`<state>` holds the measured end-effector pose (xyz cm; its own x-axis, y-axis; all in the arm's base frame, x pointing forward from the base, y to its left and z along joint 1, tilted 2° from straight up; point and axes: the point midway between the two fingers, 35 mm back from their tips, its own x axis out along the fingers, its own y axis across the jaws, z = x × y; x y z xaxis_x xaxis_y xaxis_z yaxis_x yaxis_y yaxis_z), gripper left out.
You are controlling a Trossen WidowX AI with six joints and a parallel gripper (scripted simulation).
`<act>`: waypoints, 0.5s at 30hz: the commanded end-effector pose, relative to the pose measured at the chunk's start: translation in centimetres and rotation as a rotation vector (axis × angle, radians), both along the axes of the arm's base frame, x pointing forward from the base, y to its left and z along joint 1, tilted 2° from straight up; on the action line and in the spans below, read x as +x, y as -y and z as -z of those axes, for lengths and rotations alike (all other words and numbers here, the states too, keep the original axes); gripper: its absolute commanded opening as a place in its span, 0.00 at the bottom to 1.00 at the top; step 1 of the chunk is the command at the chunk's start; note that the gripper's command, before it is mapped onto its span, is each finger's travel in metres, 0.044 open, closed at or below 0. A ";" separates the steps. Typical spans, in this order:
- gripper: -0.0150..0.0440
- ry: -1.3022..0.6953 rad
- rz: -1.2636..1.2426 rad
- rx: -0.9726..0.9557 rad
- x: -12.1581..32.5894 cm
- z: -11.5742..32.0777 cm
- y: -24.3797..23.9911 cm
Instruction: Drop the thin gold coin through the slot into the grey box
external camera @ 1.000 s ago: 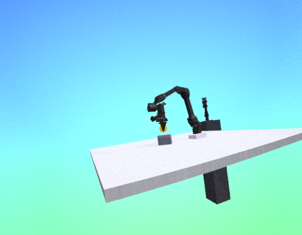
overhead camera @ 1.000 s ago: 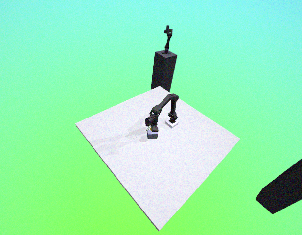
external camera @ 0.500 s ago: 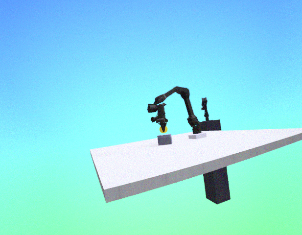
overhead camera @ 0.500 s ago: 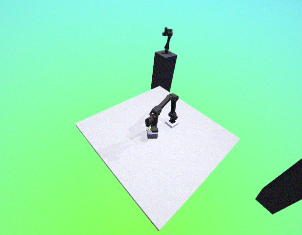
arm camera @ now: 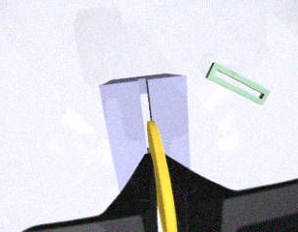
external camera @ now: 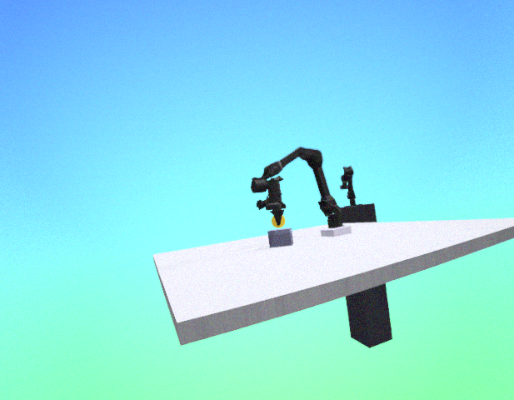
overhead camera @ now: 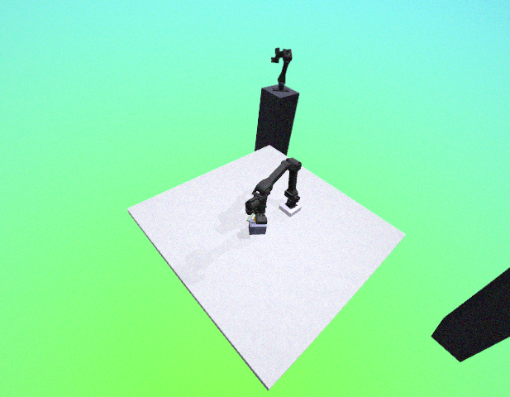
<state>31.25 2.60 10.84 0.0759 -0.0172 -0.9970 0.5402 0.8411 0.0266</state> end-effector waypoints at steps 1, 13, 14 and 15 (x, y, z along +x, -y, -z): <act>0.25 -0.004 -0.008 -0.001 -0.1 0.3 0.0; 0.39 0.000 -0.001 0.000 0.0 0.3 0.0; 0.43 0.000 -0.001 0.000 0.0 0.3 0.0; 0.48 0.000 -0.001 0.000 0.0 0.3 0.0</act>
<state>31.27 2.60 10.48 0.0759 -0.0165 -0.9970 0.5391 0.8418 0.0271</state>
